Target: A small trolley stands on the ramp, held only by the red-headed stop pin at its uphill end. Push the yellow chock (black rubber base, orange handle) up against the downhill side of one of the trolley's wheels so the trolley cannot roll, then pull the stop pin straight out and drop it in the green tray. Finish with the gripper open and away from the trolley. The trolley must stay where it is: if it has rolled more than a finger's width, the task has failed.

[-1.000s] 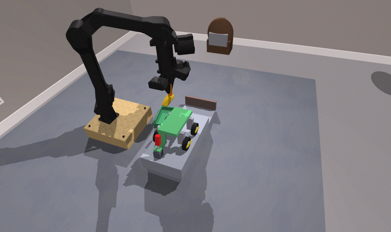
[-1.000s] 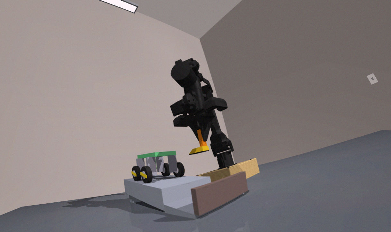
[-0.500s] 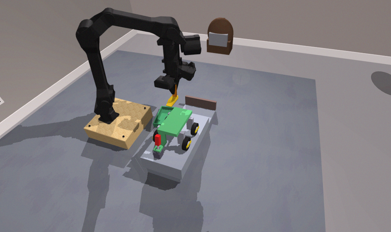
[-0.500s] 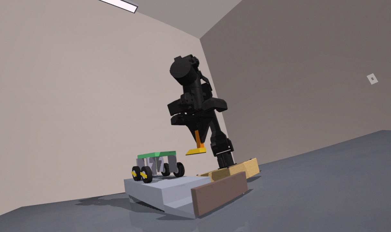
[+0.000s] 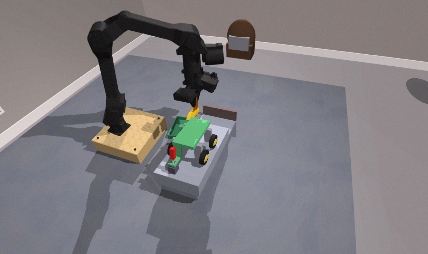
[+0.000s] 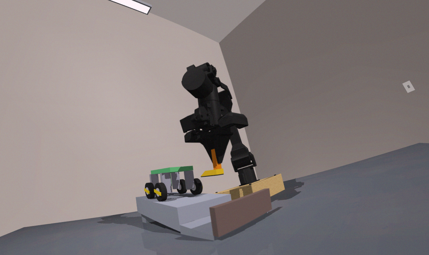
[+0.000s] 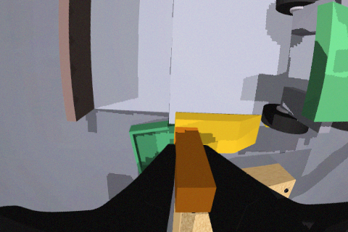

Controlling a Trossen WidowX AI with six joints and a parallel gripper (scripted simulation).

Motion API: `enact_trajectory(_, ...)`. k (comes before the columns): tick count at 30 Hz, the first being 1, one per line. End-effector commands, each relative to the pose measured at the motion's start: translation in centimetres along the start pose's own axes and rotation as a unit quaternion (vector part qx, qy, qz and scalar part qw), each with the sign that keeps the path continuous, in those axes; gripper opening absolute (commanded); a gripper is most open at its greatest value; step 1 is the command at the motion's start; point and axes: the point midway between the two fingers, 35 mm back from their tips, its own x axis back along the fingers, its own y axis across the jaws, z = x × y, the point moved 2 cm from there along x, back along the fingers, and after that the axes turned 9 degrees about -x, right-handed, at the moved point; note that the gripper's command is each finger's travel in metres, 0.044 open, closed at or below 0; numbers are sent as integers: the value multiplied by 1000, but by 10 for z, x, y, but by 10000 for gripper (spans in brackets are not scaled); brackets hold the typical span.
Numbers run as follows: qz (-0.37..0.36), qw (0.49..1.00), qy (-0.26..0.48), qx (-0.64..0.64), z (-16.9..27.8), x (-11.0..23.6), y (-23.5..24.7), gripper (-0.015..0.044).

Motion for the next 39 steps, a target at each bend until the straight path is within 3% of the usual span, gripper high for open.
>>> enact_trajectory(1, 4, 1000, 2, 3, 0, -12, -1, 0)
enact_trajectory(19, 5, 1000, 2, 3, 0, -49, -2, 0)
enact_trajectory(39, 5, 1000, 2, 3, -4, -47, -15, 0)
